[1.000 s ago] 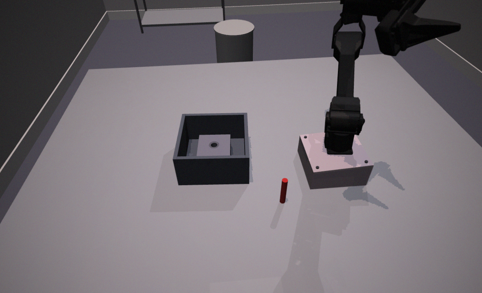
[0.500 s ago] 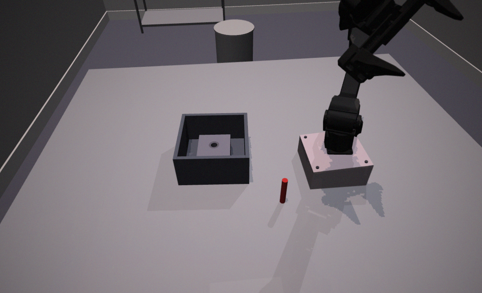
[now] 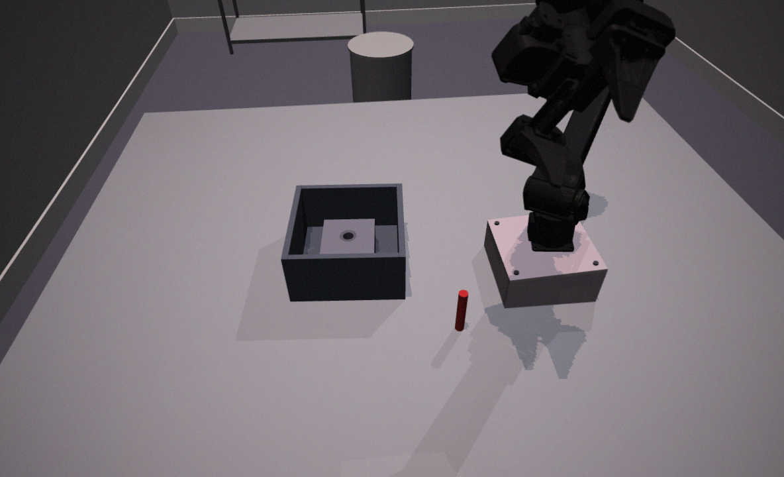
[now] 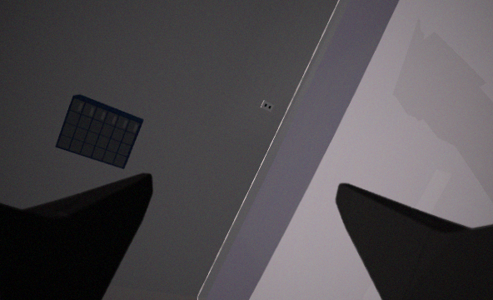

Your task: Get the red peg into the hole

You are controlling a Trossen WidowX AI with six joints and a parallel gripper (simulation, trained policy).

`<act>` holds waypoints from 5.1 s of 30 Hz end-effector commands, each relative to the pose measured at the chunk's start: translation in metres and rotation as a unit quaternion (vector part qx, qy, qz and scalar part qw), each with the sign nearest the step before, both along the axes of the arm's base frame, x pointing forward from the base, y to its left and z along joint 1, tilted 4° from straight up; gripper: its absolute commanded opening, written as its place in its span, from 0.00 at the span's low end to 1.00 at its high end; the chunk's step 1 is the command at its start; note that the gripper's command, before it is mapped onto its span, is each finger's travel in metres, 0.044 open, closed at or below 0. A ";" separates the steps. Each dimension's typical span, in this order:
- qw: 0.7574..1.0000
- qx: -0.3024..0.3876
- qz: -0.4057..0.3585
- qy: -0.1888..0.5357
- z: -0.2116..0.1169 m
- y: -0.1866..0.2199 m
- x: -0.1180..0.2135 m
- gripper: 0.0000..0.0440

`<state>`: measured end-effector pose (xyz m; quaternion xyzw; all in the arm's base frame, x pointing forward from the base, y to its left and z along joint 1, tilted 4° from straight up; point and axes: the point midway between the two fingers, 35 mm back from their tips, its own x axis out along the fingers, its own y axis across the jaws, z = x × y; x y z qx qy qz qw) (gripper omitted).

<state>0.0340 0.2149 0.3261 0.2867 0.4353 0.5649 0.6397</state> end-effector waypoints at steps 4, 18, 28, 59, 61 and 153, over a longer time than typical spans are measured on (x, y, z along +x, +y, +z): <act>0.993 -0.060 -0.082 0.052 -0.026 0.001 0.030 1.00; 0.937 -0.197 -0.238 0.164 -0.092 -0.017 0.078 1.00; 0.863 -0.300 -0.328 0.241 -0.138 -0.041 0.095 1.00; 0.657 -0.507 -0.435 0.349 -0.243 -0.062 0.113 1.00; 0.654 -0.511 -0.436 0.349 -0.247 -0.062 0.114 1.00; 0.584 -0.463 -0.606 0.278 -0.205 -0.141 0.257 0.00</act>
